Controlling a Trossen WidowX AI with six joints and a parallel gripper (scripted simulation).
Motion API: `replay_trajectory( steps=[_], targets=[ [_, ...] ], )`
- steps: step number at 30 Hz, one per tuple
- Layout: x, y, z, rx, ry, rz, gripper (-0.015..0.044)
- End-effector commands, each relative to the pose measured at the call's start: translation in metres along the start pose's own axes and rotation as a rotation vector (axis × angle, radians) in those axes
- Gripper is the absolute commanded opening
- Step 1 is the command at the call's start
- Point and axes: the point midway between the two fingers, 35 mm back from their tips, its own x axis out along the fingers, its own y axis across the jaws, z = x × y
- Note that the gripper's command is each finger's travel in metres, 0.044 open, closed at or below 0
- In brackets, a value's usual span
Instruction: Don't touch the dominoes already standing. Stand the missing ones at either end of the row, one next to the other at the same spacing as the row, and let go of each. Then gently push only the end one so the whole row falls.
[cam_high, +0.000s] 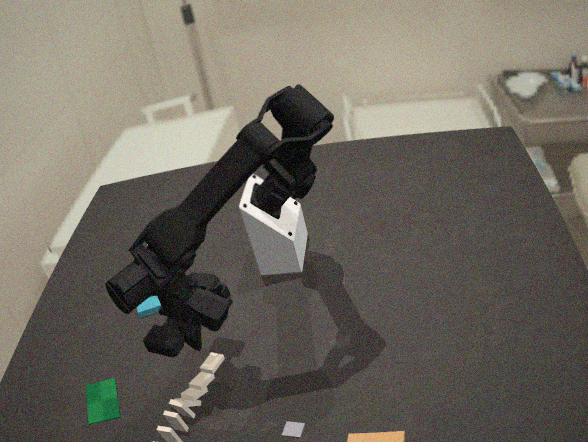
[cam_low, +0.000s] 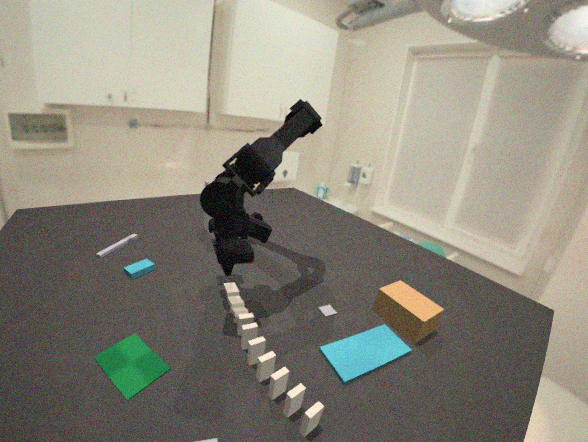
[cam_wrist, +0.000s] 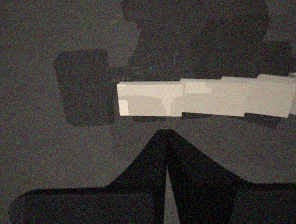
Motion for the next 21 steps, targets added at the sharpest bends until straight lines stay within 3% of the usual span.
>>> replay_trajectory(
  steps=[1, 21],
  targets=[
    [-0.014, -0.006, 0.005, -0.009, 0.007, 0.029, 0.0000],
    [-0.025, -0.007, 0.010, -0.003, 0.005, 0.075, 0.0000]
  ],
)
